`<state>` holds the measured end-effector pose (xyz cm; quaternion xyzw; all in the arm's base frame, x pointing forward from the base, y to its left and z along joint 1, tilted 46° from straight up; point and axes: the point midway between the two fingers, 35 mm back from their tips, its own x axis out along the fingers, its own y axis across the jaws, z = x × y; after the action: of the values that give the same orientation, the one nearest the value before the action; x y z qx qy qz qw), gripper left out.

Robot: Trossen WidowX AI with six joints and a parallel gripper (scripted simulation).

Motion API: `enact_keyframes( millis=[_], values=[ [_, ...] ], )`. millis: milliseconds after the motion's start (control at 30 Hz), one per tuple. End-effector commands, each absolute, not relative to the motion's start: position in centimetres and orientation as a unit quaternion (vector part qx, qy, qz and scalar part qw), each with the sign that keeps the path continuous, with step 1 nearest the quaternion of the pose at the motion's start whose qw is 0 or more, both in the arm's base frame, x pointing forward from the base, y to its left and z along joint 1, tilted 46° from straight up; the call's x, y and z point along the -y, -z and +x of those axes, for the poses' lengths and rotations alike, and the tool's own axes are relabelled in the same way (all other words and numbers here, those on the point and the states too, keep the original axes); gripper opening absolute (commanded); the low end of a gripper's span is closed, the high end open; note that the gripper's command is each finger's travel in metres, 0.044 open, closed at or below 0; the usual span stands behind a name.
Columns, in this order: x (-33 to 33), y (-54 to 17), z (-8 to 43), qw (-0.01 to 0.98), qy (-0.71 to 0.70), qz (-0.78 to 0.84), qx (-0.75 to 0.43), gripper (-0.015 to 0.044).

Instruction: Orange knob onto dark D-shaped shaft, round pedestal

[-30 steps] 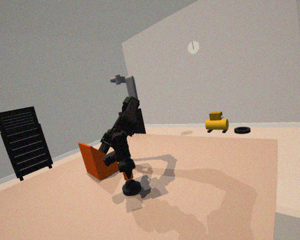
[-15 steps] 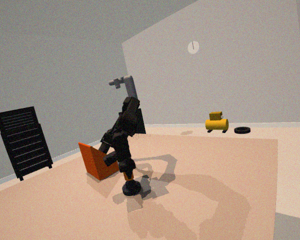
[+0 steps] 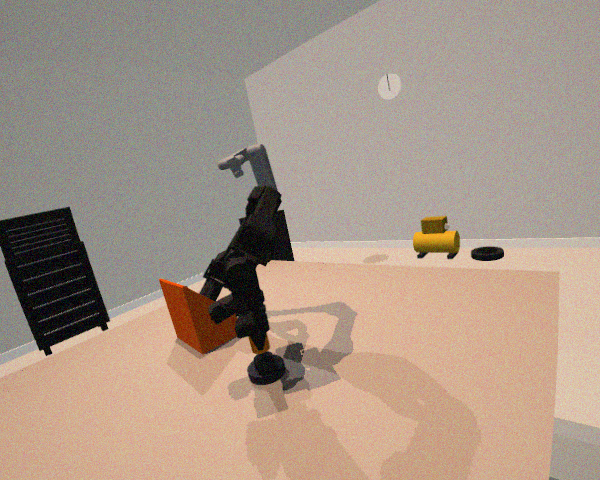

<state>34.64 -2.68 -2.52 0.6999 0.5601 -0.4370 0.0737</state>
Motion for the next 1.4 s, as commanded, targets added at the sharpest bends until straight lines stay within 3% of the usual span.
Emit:
enact_keyframes(
  millis=[0,867,1100,1367],
  values=[
    [2.93,2.70,34.57,0.035,0.467,0.703,-0.534,0.0000],
    [2.68,2.33,34.73,0.035,0.467,0.703,-0.534,0.0000],
    [2.79,2.35,34.80,-0.035,0.518,0.703,-0.485,0.0000],
    [2.71,2.65,34.71,-0.039,0.521,0.703,-0.483,0.0000]
  ],
)
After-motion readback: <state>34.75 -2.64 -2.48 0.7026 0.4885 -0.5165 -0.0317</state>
